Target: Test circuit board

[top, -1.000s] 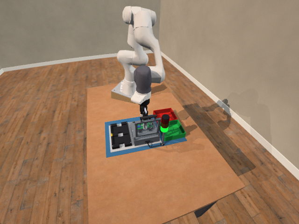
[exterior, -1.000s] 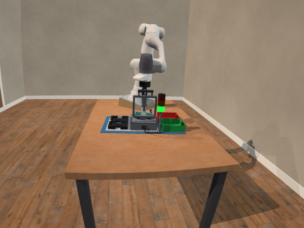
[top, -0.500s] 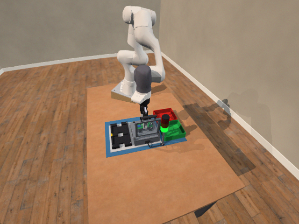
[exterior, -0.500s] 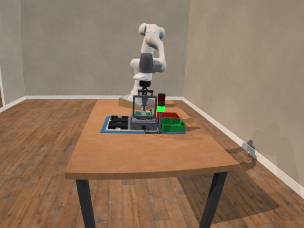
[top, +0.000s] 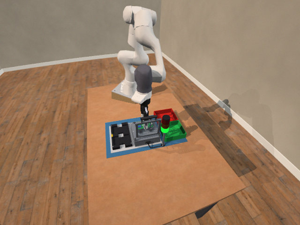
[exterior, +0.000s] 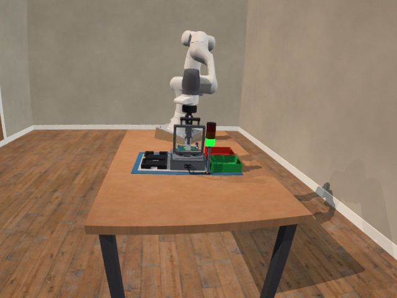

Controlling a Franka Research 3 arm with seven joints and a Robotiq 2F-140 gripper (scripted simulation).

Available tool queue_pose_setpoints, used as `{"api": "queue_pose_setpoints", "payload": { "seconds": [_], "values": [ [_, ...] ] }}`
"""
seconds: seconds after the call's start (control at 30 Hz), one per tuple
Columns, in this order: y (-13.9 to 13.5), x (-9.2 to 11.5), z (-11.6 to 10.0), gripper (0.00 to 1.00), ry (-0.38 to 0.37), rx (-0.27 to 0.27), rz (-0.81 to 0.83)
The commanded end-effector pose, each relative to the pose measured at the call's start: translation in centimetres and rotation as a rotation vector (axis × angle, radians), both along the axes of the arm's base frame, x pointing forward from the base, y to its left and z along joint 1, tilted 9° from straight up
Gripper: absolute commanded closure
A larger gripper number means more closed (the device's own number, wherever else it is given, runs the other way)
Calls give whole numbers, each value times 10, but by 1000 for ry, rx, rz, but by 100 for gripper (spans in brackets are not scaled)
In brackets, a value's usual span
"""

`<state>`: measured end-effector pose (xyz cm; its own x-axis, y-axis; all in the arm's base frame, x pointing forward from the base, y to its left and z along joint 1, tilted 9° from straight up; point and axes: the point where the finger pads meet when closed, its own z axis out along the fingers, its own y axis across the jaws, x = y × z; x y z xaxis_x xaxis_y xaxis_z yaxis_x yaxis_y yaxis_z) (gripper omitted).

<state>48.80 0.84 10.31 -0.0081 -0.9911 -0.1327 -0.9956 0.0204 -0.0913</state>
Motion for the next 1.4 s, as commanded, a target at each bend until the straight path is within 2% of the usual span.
{"api": "queue_pose_setpoints", "payload": {
  "seconds": [0.0, 0.3, 0.77, 1.03, 1.37],
  "values": [
    [-1, 0, 2, 54, 0, 2, -5],
    [-3, -1, 15, 54, 0, 2, -5],
    [-10, -6, 66, 54, 0, 2, -5],
    [-12, -7, 79, 54, 0, 2, -5],
    [-12, -7, 80, 54, 0, 2, -5]
  ]
}}
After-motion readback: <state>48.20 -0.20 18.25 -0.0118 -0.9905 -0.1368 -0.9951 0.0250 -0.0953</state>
